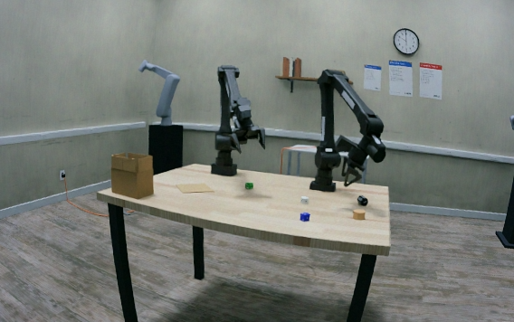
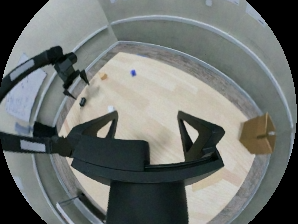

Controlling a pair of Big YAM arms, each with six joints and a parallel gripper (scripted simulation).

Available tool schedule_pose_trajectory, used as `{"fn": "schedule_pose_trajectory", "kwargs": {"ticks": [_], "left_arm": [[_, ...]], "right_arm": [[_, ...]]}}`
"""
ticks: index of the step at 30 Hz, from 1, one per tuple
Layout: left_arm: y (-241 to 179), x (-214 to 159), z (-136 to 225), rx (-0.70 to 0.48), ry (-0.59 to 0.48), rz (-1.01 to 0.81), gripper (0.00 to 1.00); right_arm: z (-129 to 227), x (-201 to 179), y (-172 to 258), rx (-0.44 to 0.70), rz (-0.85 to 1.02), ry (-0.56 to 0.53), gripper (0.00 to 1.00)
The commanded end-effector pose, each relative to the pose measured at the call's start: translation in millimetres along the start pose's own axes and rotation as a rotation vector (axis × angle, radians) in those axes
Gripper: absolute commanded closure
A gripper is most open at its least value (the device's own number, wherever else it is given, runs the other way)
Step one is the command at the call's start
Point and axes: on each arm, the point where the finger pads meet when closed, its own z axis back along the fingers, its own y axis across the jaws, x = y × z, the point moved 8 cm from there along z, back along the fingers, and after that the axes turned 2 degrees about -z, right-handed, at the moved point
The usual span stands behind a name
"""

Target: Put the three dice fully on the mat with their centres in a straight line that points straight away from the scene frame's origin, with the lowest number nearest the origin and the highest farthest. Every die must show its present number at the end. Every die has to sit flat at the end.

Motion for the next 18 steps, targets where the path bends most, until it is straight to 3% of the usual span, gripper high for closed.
{"fn": "schedule_pose_trajectory", "kwargs": {"ticks": [1,5,11,18], "left_arm": [[-2,39,-9,0.094,-0.006,-0.006,0.00],[-8,67,-29,0.134,-0.063,-0.027,0.00],[-17,102,-56,0.183,-0.140,-0.074,0.00],[-20,116,-65,0.201,-0.171,-0.112,0.00]], "right_arm": [[36,-38,23,-0.010,0.056,0.072,0.00],[59,-99,30,-0.069,0.060,0.188,0.00],[77,-149,35,-0.123,0.091,0.280,0.00],[82,-162,36,-0.138,0.119,0.304,0.00]]}}
